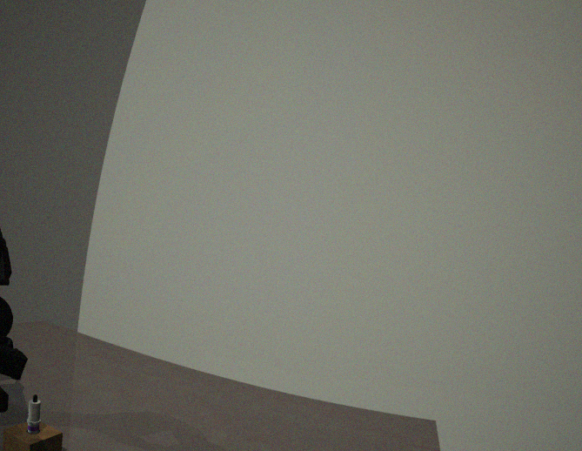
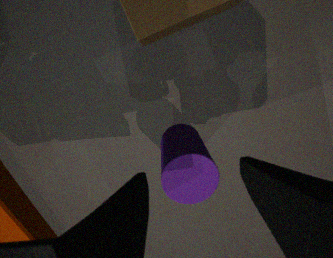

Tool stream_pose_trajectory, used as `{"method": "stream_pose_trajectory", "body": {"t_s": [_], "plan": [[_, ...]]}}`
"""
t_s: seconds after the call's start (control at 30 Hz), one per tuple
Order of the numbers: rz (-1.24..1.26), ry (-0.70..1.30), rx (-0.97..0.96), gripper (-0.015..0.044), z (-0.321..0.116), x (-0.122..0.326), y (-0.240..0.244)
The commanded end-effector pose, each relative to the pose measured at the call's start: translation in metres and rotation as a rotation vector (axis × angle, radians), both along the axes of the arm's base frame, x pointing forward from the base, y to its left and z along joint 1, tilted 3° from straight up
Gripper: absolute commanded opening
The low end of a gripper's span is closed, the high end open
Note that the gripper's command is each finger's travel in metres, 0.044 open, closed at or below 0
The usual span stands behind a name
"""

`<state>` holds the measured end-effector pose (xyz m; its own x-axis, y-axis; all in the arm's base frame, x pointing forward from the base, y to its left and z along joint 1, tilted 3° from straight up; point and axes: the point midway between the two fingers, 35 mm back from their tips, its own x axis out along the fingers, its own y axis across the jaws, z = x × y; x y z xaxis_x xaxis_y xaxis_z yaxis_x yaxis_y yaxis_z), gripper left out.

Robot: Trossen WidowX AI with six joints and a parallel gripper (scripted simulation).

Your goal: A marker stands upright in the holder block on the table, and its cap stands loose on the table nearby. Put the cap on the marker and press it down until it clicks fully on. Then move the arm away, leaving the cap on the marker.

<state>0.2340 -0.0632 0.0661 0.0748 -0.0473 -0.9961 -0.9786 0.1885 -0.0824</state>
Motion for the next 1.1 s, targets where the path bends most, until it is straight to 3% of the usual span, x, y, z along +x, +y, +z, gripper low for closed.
{"method": "stream_pose_trajectory", "body": {"t_s": [0.0,0.5,0.63,0.93,1.03,1.07], "plan": [[0.006,0.005,0.005,0.0245,-0.008,-0.001,0.001],[0.006,0.005,0.005,0.0245,-0.029,0.0,0.0],[0.006,0.005,0.005,0.014,-0.029,0.0,0.0],[0.006,0.005,0.005,0.008,-0.029,0.0,0.0],[-0.019,-0.005,0.009,0.0002,-0.027,0.001,-0.002],[-0.028,-0.008,0.01,0.0,-0.025,0.002,-0.003]]}}
